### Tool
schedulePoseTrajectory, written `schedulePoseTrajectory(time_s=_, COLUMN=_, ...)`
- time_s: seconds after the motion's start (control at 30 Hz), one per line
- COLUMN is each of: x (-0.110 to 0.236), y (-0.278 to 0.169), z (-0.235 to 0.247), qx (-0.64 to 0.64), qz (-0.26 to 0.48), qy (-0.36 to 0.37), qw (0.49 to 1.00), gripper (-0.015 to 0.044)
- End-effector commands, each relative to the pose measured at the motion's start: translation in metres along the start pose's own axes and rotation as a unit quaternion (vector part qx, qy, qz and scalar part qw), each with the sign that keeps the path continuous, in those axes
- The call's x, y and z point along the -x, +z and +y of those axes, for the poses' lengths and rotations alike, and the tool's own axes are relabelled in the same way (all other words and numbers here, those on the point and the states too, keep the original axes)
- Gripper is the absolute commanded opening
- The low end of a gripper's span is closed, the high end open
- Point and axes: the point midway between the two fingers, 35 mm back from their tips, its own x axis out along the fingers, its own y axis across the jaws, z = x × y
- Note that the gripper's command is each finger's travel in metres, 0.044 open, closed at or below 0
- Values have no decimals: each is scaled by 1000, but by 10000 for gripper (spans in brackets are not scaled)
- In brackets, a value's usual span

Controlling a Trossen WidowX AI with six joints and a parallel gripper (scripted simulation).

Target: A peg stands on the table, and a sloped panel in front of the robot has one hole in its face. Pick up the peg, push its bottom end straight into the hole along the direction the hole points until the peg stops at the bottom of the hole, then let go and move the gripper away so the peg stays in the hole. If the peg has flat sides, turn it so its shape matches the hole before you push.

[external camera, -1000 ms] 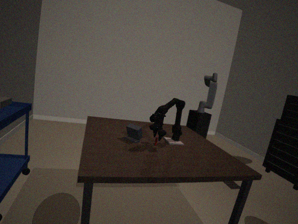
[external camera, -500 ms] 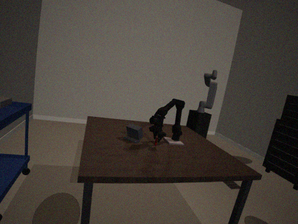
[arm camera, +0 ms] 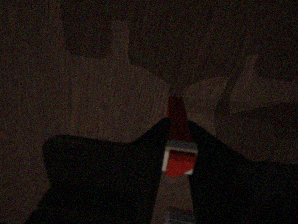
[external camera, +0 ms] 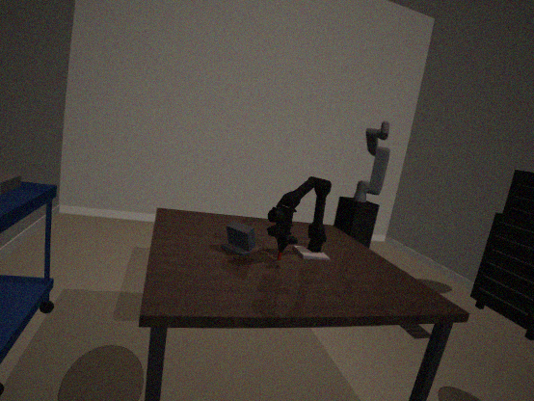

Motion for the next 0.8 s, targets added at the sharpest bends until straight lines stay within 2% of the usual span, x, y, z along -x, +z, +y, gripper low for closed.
schedulePoseTrajectory(time_s=0.0, x=0, y=0, z=0, qx=0, qz=0, qy=0, qw=1000, gripper=26)
schedulePoseTrajectory(time_s=0.23, x=6, y=1, z=0, qx=0, qz=0, qy=0, qw=1000, gripper=0)
schedulePoseTrajectory(time_s=0.77, x=61, y=4, z=2, qx=-1, qz=0, qy=-2, qw=1000, gripper=0)
